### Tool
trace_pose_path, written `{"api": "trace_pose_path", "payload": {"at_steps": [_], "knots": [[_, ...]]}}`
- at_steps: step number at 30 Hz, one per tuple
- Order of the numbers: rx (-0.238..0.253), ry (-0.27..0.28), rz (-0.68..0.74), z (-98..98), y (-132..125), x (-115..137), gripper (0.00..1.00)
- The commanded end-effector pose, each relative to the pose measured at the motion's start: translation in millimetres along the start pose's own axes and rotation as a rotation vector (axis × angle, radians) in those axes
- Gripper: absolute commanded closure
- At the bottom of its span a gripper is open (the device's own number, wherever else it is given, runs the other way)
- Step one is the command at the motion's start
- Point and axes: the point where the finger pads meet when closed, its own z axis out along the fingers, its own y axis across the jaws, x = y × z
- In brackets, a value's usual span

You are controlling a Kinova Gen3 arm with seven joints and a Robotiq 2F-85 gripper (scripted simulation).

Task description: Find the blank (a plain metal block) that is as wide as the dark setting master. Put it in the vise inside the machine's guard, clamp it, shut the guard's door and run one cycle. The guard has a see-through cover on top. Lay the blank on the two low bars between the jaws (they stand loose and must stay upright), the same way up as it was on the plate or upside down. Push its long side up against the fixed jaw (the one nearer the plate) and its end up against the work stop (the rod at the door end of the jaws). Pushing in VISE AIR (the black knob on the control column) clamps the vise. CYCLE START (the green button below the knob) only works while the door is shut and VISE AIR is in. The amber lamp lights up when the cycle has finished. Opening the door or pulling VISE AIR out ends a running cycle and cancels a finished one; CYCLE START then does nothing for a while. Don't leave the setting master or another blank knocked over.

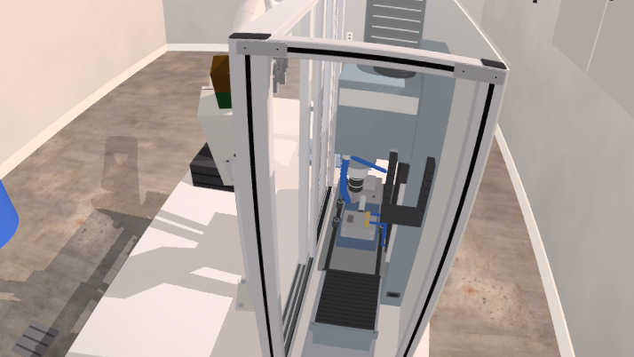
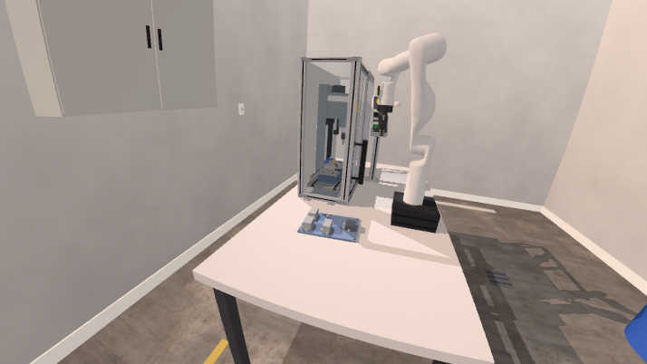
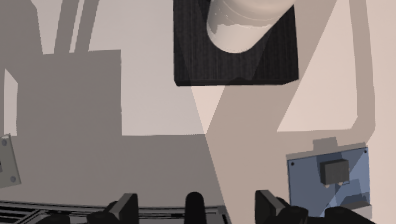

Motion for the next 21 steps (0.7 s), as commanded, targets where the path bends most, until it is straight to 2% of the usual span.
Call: {"api": "trace_pose_path", "payload": {"at_steps": [1, 4, 9, 21], "knots": [[-0.001, 0.0, -0.001, -1.8, 0, 0, 0.2], [-0.001, 0.0, -0.001, -1.8, 0, 0, 0.2], [-0.001, 0.0, -0.001, -61.7, 0, 0, 0.2], [-0.001, 0.0, -0.001, -61.7, 0, 0, 0.2]]}}
